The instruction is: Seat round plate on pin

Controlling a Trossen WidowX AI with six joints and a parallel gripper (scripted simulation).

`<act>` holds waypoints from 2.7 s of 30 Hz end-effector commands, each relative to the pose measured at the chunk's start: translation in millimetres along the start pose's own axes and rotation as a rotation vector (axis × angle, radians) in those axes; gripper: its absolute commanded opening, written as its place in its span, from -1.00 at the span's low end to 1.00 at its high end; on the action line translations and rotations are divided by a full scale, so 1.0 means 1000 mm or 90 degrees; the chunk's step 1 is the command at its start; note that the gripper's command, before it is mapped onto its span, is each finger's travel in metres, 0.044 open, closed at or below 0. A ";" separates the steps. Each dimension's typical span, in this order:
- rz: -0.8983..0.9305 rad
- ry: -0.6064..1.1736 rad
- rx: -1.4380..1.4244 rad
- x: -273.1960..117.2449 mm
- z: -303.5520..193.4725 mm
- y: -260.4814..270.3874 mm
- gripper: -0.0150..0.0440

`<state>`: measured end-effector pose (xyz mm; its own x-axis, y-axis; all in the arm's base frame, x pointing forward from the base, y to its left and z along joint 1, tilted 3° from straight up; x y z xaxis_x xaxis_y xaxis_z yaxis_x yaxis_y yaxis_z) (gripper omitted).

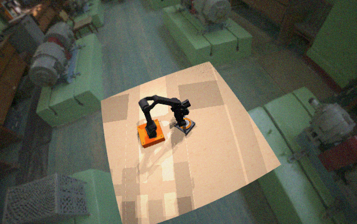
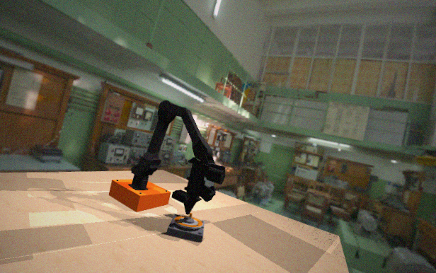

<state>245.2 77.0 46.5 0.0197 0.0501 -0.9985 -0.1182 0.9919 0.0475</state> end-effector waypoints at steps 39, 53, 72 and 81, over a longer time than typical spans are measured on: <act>0.001 -0.010 0.002 -0.005 0.047 0.011 -0.49; 0.001 -0.011 0.002 -0.007 0.063 0.004 -0.49; 0.000 -0.012 0.002 -0.008 0.074 -0.004 -0.49; 0.000 -0.012 0.002 -0.036 0.074 -0.004 -0.49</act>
<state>316.2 80.0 63.7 0.0175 0.0507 -0.9986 -0.1096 0.9928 0.0484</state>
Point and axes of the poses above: the point midway between the two fingers, 35 mm back from their tips, its own x axis out along the fingers, its own y axis across the jaws, z = x × y, the point moved 3 cm from there along -x, back along the fingers, and after that the axes turned 1 degree about x, right-handed, at the moved point
